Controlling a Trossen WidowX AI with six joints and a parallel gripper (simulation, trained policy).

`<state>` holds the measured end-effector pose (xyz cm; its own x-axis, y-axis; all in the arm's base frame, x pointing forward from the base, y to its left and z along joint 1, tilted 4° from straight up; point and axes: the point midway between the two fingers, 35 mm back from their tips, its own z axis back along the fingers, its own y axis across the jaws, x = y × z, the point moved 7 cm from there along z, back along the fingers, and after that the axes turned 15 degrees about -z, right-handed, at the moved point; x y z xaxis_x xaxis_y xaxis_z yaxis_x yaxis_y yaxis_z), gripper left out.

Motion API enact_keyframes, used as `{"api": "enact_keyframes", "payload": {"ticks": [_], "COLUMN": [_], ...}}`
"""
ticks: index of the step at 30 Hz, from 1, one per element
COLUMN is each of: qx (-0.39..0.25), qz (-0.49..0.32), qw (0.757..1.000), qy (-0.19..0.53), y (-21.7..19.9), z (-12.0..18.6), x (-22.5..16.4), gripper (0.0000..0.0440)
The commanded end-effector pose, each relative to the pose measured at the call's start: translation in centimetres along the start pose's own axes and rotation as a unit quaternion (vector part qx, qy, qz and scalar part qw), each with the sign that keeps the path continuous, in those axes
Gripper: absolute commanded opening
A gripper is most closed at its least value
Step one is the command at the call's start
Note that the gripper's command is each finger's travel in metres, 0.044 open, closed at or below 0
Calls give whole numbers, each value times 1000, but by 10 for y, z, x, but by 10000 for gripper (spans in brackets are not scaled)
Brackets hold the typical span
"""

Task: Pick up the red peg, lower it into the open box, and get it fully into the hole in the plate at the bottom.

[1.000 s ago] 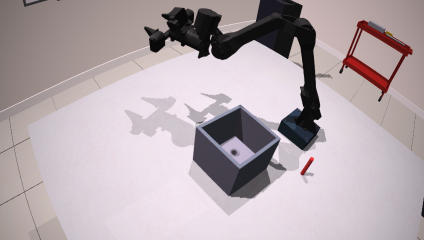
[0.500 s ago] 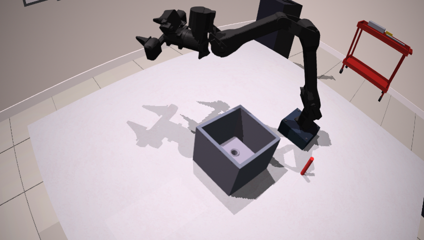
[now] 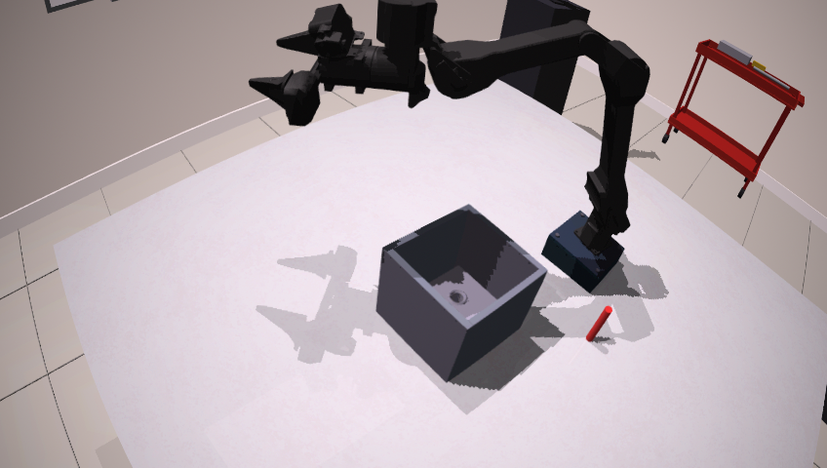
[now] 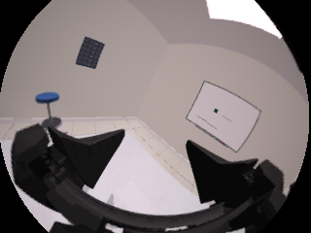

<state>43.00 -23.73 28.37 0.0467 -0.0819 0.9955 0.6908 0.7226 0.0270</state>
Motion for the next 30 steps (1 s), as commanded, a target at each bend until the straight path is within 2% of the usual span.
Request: {"api": "enact_keyframes", "payload": {"ticks": [1,16,30], "qx": [24,139,196], "qz": [-19,-128,-212], "qw": [999,977,920], "qy": [8,103,264], "y": [15,85,122], "z": [9,78,159], "x": [6,13,-7], "gripper": [440,436,438]}}
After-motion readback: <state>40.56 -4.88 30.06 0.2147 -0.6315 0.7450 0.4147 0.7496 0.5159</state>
